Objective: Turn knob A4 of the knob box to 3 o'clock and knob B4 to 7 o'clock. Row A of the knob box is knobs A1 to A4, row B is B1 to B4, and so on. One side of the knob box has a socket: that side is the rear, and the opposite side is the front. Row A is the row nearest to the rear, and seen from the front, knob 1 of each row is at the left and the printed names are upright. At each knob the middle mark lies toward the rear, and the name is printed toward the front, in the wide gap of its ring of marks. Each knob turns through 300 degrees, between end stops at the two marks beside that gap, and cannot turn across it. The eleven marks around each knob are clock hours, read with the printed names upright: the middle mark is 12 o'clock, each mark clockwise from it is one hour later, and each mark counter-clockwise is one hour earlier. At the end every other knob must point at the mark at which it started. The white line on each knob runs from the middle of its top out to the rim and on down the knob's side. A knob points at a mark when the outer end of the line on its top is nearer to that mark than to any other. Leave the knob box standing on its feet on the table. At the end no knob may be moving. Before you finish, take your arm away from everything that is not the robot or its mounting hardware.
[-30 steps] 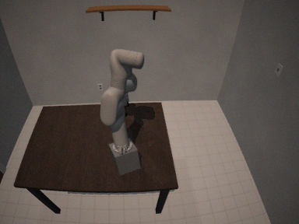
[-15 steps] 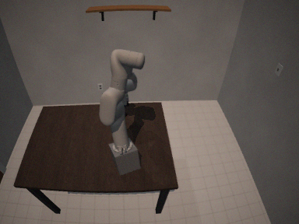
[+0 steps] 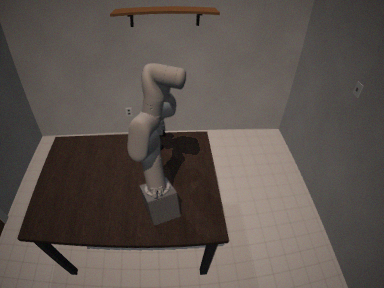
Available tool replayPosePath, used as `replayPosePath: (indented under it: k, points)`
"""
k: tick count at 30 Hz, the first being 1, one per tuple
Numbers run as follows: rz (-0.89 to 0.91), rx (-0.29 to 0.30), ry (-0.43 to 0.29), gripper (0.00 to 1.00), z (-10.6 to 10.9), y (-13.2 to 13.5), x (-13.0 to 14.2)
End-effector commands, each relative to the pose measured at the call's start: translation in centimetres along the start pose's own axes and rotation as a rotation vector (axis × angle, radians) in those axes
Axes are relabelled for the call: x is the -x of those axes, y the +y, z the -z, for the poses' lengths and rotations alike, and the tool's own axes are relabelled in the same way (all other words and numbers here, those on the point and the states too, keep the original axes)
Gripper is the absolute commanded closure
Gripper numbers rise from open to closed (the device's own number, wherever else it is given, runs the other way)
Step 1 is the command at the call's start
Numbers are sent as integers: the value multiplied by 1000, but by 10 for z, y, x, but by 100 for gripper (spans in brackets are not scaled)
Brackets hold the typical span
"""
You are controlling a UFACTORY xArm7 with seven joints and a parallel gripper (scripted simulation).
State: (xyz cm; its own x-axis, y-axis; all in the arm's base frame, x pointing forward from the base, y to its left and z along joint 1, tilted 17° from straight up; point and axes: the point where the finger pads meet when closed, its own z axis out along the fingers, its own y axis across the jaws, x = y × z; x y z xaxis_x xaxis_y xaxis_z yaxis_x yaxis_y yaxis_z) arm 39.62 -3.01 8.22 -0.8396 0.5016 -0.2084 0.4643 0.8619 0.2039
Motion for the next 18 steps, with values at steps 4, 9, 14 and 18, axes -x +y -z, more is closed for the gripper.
replayPosePath:
  k: [4,9,14,18]
  points:
    - [0,1,-2,81,0,0,1]
    - [3,2,-2,81,0,0,1]
    - [10,5,-1,81,-2,0,1]
    - [13,6,-1,81,-3,0,1]
